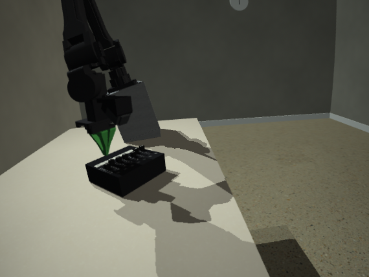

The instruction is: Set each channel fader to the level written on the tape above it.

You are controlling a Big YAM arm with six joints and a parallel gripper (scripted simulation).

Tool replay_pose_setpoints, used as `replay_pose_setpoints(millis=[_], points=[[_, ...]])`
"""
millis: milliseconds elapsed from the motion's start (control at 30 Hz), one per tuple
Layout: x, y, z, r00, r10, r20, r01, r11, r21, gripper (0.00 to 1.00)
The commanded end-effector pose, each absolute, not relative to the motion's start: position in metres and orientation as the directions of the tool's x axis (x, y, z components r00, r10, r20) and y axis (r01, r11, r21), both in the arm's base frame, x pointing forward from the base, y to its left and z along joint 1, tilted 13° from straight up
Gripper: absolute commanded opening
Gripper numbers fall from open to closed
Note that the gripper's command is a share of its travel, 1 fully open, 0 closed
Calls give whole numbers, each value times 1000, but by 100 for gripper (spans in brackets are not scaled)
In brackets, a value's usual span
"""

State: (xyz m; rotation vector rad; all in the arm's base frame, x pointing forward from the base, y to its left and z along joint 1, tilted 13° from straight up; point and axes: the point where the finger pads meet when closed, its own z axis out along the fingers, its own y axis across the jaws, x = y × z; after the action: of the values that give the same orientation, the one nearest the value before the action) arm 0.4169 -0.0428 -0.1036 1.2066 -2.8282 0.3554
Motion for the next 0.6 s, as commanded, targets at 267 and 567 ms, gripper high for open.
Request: replay_pose_setpoints(millis=[267,567], points=[[420,-46,-105,-693,-711,118,-718,666,-199,0],[420,-46,-106,-693,-711,119,-718,667,-198,0]])
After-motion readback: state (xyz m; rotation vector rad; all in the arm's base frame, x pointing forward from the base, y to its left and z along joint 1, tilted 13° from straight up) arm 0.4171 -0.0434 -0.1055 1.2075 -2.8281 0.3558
